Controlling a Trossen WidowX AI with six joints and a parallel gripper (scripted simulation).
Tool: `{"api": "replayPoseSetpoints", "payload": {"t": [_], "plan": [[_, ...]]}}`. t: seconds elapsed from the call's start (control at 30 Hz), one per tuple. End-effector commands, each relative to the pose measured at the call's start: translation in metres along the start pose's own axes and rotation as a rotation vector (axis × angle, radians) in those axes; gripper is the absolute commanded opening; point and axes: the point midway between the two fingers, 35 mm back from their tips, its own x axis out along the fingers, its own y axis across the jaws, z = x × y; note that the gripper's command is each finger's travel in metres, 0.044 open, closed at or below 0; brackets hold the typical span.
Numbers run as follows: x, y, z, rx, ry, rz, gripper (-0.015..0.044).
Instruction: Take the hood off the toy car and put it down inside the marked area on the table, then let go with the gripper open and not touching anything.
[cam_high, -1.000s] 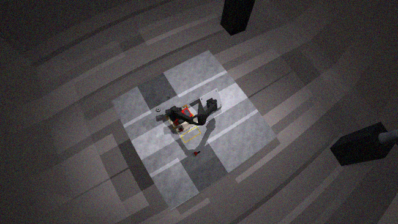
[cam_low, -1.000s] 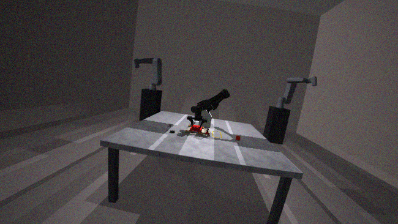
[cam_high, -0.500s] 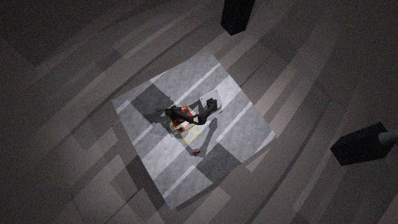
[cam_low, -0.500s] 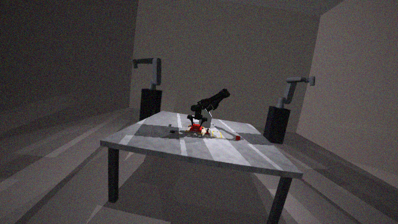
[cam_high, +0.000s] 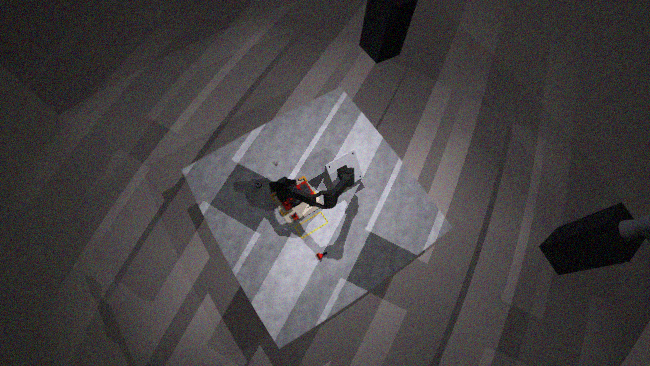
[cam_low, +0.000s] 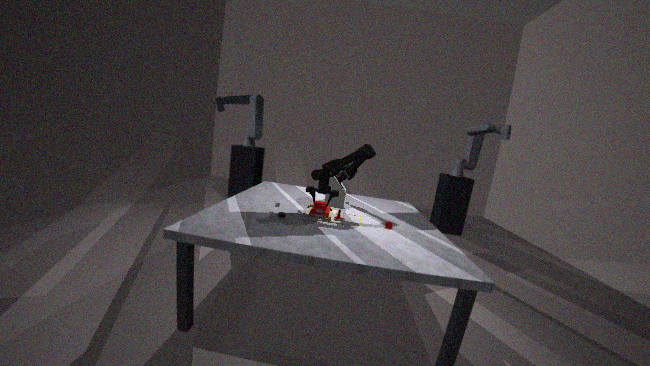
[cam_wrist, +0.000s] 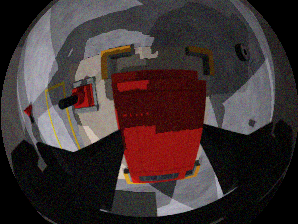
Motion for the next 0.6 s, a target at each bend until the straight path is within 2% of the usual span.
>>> {"api": "replayPoseSetpoints", "payload": {"t": [0.0, 0.37, 0.57], "plan": [[-0.004, 0.0, 0.001, -0.005, 0.001, -0.005, 0.0], [-0.049, -0.001, 0.001, -0.005, 0.001, -0.007, 0.0], [-0.042, 0.01, 0.003, 0.004, -0.003, -0.006, 0.0]]}}
